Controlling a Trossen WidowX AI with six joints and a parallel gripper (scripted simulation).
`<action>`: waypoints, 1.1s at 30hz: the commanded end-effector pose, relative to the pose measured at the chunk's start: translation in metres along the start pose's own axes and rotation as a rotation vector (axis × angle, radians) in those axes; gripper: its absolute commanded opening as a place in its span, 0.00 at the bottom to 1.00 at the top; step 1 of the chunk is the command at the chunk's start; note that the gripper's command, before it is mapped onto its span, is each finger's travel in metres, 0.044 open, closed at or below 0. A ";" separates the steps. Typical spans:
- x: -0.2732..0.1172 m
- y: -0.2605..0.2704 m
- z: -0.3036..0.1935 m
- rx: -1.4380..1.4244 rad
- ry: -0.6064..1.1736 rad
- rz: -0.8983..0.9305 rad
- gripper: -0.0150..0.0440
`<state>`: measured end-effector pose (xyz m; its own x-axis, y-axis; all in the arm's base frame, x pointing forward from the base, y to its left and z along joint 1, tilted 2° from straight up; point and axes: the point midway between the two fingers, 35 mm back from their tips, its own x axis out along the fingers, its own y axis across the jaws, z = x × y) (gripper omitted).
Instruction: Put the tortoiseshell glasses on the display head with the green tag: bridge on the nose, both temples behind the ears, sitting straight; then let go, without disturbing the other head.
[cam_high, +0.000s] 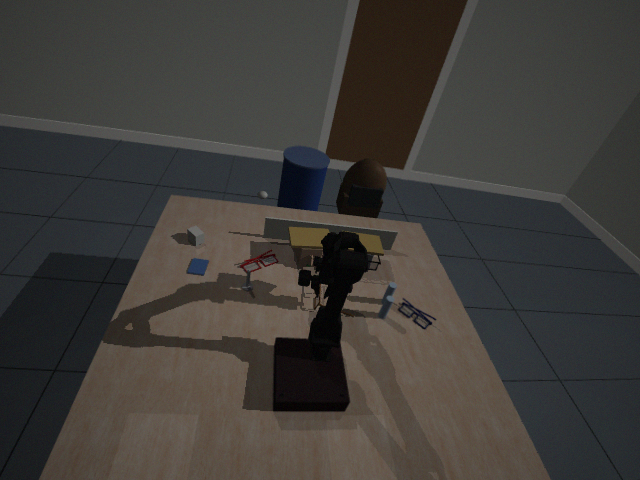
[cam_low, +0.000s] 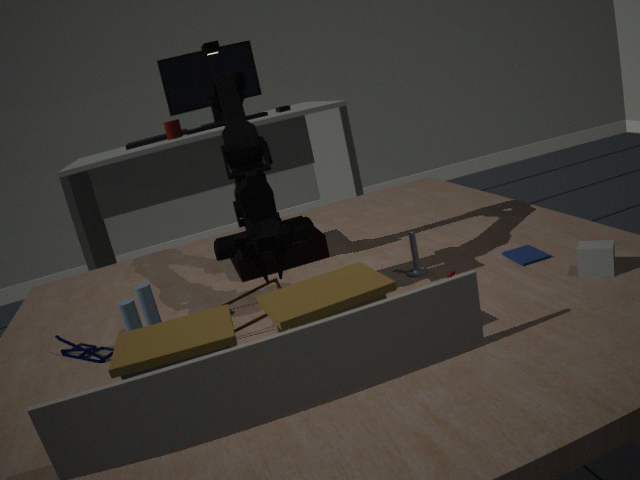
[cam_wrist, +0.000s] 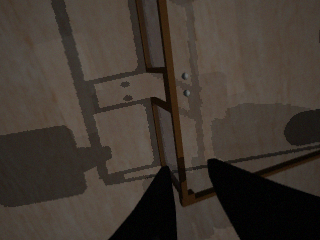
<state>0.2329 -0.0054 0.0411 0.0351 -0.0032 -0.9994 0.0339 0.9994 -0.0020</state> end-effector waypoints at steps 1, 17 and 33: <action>-0.031 0.007 0.003 0.000 -0.022 0.006 0.44; -0.030 0.001 0.004 0.008 -0.023 0.006 0.59; -0.023 0.001 0.005 0.008 -0.023 0.006 0.49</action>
<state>0.2379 -0.0057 0.0687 0.0624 -0.0040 -0.9980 0.0457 0.9990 -0.0012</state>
